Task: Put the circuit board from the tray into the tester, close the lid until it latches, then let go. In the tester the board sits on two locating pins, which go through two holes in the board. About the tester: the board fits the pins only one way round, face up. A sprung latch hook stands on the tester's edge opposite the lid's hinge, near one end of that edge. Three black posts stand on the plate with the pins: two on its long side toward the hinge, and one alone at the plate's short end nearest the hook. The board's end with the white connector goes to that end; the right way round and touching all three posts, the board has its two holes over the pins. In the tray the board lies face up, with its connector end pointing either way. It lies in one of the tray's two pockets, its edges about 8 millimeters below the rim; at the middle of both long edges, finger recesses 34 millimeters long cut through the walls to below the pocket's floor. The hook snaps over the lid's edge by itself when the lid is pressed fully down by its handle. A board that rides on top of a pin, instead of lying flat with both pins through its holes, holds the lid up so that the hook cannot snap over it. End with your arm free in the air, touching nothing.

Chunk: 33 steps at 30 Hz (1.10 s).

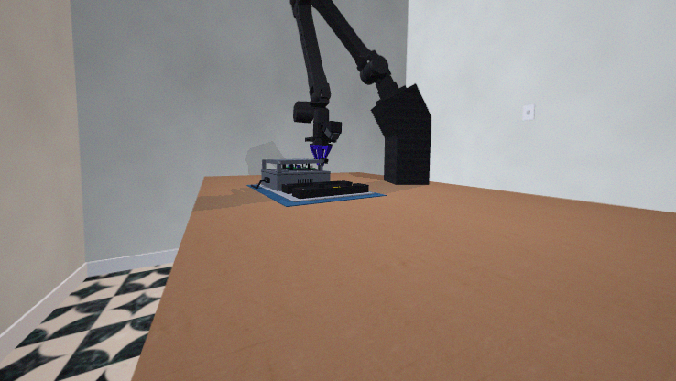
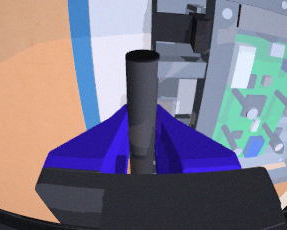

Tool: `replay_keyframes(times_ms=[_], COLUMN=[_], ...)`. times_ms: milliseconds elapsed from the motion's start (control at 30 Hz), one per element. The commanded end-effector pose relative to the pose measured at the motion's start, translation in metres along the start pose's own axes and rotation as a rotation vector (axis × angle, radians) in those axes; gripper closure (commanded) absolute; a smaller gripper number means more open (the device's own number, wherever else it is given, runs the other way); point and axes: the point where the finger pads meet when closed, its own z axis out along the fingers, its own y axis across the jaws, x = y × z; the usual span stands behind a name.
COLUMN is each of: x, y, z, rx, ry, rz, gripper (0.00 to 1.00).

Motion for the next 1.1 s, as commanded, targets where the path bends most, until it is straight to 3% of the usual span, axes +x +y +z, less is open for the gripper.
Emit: replay_keyframes(times_ms=[0,1067], x=[0.0069,0.0068], y=[-0.0009,-0.0008], z=[0.0149,0.0179], rx=[-0.008,-0.008], ry=[0.004,0.004], rz=[0.001,0.001], gripper=[1.00,1.00])
